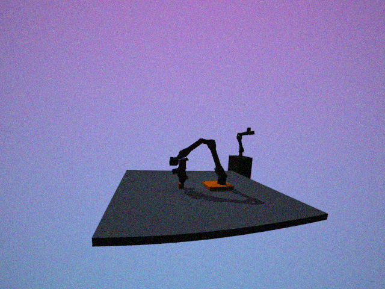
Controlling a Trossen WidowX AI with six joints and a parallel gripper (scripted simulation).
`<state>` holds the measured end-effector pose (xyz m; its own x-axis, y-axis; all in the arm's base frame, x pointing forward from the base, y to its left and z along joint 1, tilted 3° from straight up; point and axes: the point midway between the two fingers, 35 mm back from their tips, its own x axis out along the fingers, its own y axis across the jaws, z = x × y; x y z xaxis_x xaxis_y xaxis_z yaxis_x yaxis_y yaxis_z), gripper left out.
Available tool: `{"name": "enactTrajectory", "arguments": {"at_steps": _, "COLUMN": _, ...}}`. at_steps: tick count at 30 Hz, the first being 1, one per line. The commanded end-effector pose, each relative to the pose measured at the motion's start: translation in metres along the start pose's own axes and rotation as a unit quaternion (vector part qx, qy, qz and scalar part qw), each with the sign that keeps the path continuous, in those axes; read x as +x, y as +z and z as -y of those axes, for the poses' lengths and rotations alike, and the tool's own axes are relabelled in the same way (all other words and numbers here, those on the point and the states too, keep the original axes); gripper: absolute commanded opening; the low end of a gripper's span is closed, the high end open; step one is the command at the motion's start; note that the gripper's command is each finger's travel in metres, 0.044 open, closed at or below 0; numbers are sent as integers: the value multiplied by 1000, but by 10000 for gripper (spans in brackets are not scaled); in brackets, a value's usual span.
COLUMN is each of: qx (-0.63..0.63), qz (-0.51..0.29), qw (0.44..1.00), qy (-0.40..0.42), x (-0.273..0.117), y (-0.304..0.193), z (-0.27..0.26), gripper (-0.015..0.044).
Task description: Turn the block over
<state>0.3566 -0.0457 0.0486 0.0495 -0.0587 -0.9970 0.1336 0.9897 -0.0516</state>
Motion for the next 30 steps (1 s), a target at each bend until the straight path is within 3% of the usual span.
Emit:
{"name": "enactTrajectory", "arguments": {"at_steps": 1, "qx": -3, "qz": -2, "qw": 1000, "qy": 2, "x": 2, "y": 0, "z": -1, "gripper": 177}}
{"name": "enactTrajectory", "arguments": {"at_steps": 18, "qx": -3, "qz": -2, "qw": 1000, "qy": 2, "x": 2, "y": 0, "z": -1, "gripper": 64}}
{"name": "enactTrajectory", "arguments": {"at_steps": 21, "qx": -3, "qz": -2, "qw": 1000, "qy": 2, "x": -7, "y": 0, "z": -1, "gripper": 0}}
{"name": "enactTrajectory", "arguments": {"at_steps": 30, "qx": -3, "qz": 3, "qw": 1000, "qy": 2, "x": -28, "y": 0, "z": 0, "gripper": 0}}
